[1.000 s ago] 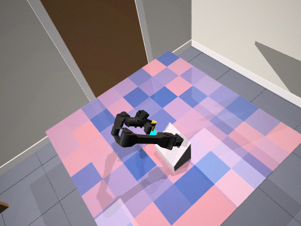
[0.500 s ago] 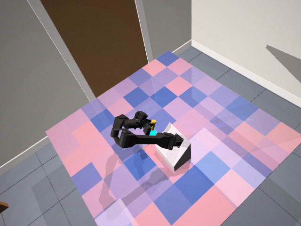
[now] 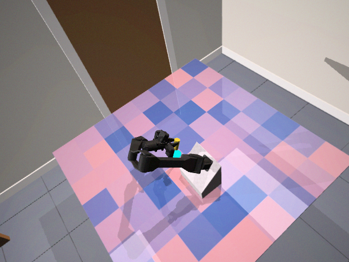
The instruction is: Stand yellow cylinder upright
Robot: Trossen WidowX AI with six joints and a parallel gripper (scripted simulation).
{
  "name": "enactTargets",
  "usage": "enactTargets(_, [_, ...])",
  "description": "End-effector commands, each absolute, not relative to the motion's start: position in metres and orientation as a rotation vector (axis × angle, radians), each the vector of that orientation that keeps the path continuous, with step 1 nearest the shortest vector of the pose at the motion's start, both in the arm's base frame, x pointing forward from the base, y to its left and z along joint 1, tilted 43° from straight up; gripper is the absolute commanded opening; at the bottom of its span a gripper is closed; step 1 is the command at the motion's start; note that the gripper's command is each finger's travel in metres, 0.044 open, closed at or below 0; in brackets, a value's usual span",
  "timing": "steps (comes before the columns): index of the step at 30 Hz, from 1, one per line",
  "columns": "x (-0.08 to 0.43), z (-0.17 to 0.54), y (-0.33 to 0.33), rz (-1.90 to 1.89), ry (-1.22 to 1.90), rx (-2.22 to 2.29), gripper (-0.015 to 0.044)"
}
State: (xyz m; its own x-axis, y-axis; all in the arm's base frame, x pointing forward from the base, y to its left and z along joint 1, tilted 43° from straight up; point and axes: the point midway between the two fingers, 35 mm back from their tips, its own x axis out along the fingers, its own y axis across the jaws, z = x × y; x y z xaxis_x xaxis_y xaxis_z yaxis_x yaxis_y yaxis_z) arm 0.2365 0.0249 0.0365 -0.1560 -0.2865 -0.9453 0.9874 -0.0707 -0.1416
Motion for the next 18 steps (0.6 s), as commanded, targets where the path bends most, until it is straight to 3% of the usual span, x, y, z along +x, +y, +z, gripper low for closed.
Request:
enactTargets(1, [0.2376, 0.0388, 0.0246, -1.486, 1.032, 0.935, 0.0105])
enactTargets(18, [0.242, 0.0467, 0.0274, -1.485, 0.901, 0.895, 0.0105])
